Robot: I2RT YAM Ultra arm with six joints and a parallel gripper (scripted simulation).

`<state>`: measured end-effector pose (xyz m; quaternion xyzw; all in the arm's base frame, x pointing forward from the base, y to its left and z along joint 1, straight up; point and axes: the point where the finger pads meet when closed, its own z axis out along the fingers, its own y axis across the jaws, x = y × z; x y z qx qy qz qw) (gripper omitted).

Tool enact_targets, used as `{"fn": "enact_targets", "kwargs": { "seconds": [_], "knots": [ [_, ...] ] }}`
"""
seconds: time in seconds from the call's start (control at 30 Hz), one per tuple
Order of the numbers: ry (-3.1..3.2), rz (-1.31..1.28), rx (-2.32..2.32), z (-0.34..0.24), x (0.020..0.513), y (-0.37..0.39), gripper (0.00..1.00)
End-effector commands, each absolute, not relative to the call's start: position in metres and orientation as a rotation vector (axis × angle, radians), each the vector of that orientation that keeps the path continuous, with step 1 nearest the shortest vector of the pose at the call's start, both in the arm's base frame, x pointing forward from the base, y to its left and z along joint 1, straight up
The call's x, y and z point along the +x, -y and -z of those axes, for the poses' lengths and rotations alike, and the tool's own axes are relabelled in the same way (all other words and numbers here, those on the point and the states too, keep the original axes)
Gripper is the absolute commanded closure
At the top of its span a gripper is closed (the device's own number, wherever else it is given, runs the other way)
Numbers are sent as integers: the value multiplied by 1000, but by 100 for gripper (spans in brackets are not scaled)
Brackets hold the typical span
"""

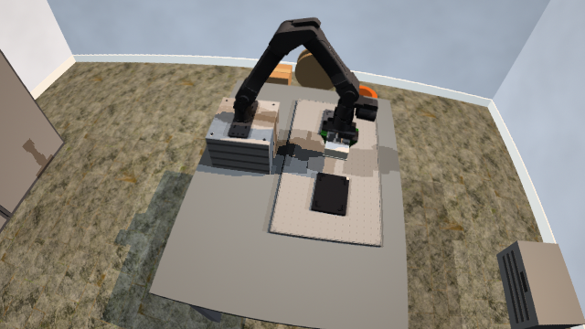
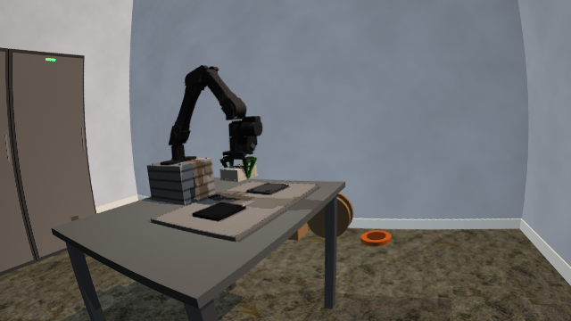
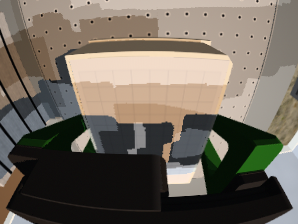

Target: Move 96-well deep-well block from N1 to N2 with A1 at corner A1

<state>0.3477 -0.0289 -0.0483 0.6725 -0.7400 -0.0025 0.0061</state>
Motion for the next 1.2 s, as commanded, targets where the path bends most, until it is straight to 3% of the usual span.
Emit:
{"fn": "enact_targets", "kwargs": {
  "seconds": [0.0, 1.17],
  "knots": [
    [2355, -18, 2086, 41, 353, 24, 100],
    [2357, -14, 2088, 42, 355, -80, 100]
  ]
}}
